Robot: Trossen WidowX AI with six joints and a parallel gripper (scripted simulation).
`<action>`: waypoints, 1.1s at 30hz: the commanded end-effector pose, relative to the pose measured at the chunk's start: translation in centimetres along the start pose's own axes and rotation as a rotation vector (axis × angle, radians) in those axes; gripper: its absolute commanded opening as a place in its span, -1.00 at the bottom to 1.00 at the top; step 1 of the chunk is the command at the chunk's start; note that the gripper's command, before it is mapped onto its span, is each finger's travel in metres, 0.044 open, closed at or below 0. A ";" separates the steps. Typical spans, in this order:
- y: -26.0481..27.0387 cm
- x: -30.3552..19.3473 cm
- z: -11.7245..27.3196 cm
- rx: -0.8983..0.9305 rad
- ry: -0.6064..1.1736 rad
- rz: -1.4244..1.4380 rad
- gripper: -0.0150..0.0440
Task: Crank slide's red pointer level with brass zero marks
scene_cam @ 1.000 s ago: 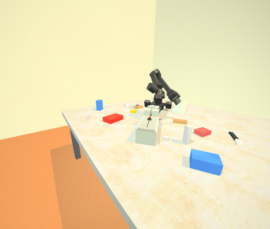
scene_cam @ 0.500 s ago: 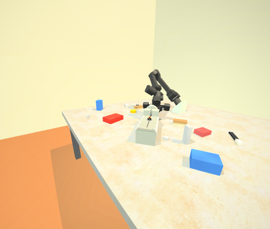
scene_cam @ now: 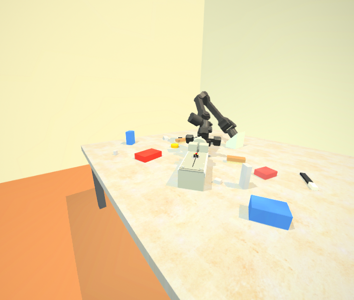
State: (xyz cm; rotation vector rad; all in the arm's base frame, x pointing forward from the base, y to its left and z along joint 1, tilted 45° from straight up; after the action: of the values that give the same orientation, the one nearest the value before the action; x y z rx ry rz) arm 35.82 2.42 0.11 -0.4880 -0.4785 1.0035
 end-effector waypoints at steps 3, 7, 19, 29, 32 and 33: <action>-0.9 -0.3 -0.3 -0.011 0.009 -0.010 -0.49; -1.1 -0.4 -0.3 -0.011 0.009 -0.010 -0.49; -1.5 -0.4 -0.2 -0.011 0.009 -0.010 -0.49; -1.6 -0.4 -0.2 -0.011 0.009 -0.010 -0.49; -1.7 -0.4 -0.2 -0.011 0.009 -0.010 -0.49; -1.7 -0.4 -0.2 -0.011 0.009 -0.010 -0.49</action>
State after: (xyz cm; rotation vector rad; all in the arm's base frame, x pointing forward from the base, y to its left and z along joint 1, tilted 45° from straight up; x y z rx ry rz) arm 36.36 1.87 0.45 -0.4831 -0.4705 1.0059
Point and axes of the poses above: the point midway between the two fingers, 35 mm back from their tips, its own z axis back along the fingers, its own y axis across the jaws, x = y × z, the point moved 2 cm from there along z, back along the fingers, and after that the axes turned 6 degrees about z, right-handed, at the moved point
